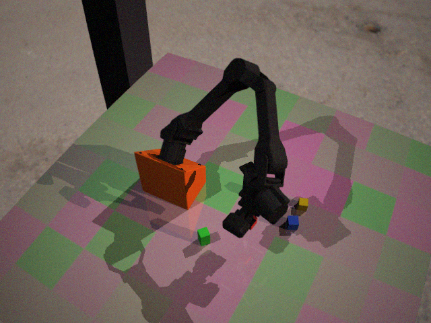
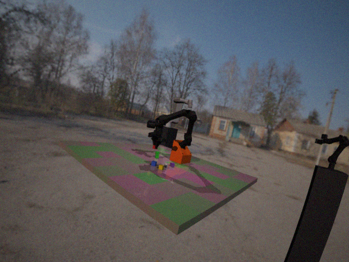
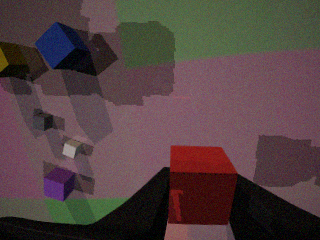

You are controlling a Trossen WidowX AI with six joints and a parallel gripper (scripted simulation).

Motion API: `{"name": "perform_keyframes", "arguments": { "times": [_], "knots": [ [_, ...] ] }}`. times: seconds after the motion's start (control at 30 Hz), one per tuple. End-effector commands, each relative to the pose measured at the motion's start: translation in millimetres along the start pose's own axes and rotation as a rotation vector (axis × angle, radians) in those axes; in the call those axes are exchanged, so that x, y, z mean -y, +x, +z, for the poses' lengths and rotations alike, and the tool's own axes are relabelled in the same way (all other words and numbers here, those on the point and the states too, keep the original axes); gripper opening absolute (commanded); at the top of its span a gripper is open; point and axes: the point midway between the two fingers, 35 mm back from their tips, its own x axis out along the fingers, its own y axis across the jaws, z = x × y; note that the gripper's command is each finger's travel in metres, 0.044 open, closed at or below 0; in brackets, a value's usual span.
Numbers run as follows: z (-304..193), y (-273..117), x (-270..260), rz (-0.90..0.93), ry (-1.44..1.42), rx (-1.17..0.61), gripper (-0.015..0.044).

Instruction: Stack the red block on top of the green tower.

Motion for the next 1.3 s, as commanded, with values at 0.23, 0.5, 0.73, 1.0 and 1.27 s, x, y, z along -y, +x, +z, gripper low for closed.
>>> {"name": "perform_keyframes", "arguments": {
  "times": [0.23,0.5,0.73,1.0,1.27],
  "knots": [
    [1,-16,0,-0.006,-0.007,-0.002,0.0],
    [-28,-20,31,-0.016,0.0,0.002,0.0],
    [-62,-21,58,-0.021,0.001,0.0,0.0],
    [-103,-18,80,-0.014,-0.002,-0.006,0.0],
    [-106,8,81,-0.012,-0.002,-0.006,0.0]
  ]
}}
